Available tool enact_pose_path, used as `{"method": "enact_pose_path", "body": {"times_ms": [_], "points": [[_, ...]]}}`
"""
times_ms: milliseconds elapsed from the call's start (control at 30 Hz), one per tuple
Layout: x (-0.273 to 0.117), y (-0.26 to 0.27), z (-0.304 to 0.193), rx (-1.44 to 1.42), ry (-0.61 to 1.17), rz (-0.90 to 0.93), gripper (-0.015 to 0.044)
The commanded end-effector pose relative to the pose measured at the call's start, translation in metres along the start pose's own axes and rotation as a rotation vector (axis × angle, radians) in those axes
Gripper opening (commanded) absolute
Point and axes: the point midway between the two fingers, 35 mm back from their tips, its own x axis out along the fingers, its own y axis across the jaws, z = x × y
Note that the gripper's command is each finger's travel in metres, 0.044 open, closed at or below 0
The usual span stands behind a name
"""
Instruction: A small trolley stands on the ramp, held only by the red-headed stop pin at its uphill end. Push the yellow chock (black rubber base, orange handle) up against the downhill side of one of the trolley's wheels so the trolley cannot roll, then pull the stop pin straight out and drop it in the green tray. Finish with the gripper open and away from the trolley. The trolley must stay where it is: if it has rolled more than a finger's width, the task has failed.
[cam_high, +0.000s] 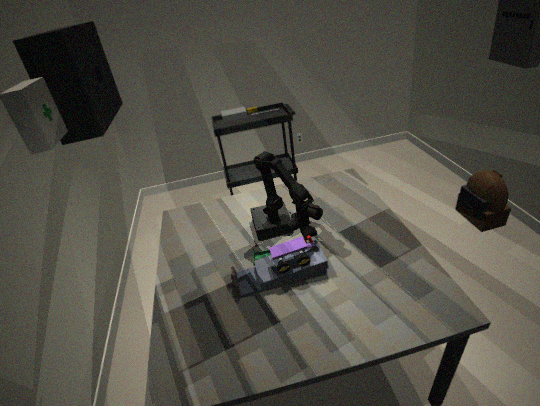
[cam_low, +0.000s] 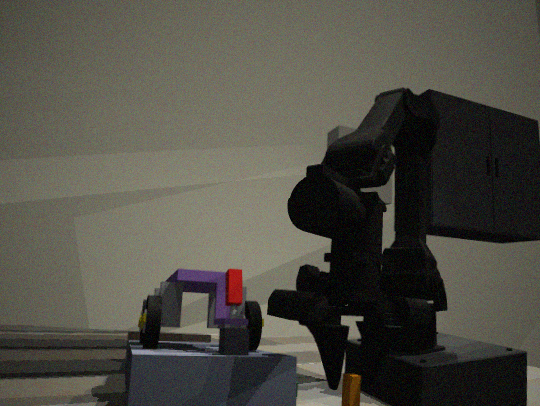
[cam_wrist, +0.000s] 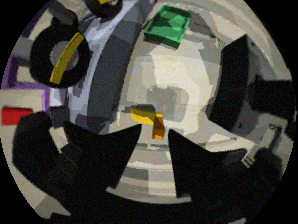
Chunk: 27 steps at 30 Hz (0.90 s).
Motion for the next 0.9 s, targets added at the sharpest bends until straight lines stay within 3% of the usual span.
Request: {"method": "enact_pose_path", "body": {"times_ms": [0, 767, 867], "points": [[0.007, -0.003, 0.001, -0.002, -0.003, -0.016, 0.019], [0.026, -0.004, 0.001, -0.002, -0.003, -0.016, 0.019], [0.023, -0.001, 0.0, 0.002, -0.002, -0.004, 0.0111]]}}
